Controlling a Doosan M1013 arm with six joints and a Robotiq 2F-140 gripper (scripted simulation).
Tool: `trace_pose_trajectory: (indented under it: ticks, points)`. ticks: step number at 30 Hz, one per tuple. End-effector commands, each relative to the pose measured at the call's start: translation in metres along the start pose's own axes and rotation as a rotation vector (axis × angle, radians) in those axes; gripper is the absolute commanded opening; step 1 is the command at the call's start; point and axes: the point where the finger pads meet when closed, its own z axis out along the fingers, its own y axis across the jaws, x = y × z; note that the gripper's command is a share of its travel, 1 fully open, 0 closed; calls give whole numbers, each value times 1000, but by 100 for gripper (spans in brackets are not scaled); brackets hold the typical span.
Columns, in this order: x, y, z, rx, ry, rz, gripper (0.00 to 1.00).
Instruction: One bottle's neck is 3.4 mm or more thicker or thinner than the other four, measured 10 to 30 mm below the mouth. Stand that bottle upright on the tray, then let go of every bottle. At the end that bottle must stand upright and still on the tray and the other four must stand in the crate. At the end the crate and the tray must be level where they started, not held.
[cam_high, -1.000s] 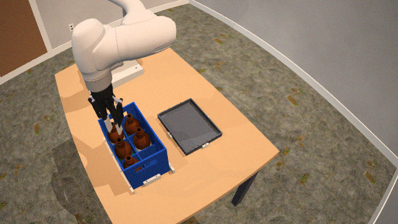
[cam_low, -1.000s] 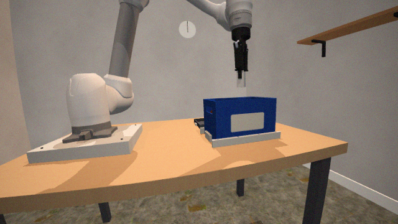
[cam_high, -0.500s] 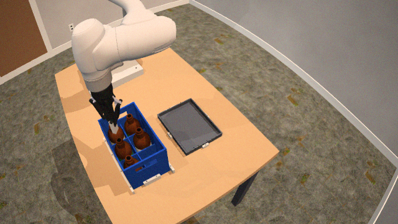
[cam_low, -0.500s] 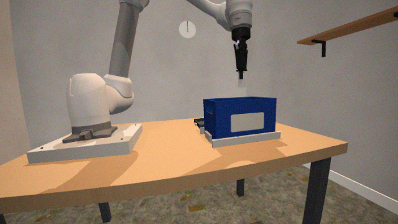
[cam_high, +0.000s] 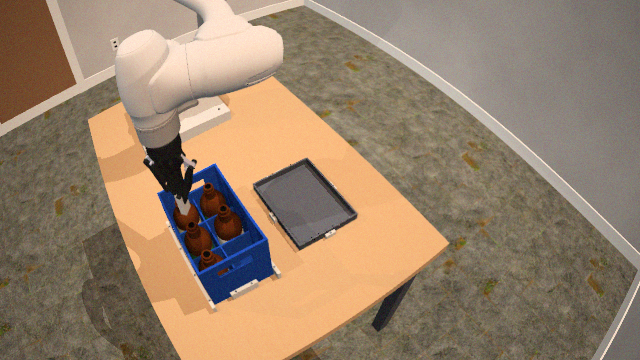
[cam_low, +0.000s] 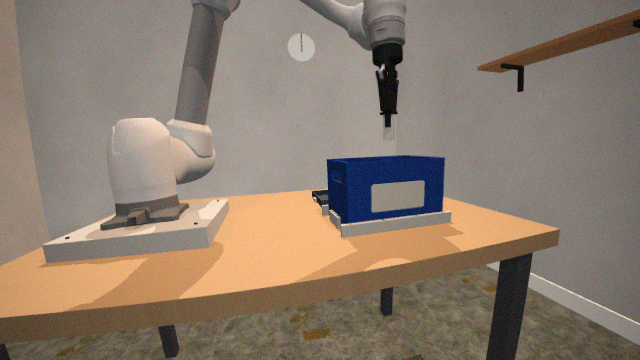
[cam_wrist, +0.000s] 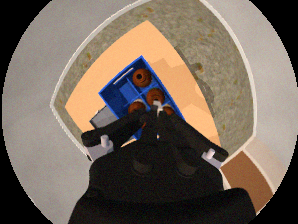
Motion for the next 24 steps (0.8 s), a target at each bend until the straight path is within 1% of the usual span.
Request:
trace_pose_trajectory:
  ticks: [1, 2, 24]
  points:
    - [0, 0, 0, 0, 0, 0, 0]
    - [0, 0, 0, 0, 0, 0, 38]
    - [0, 0, 0, 0, 0, 0, 38]
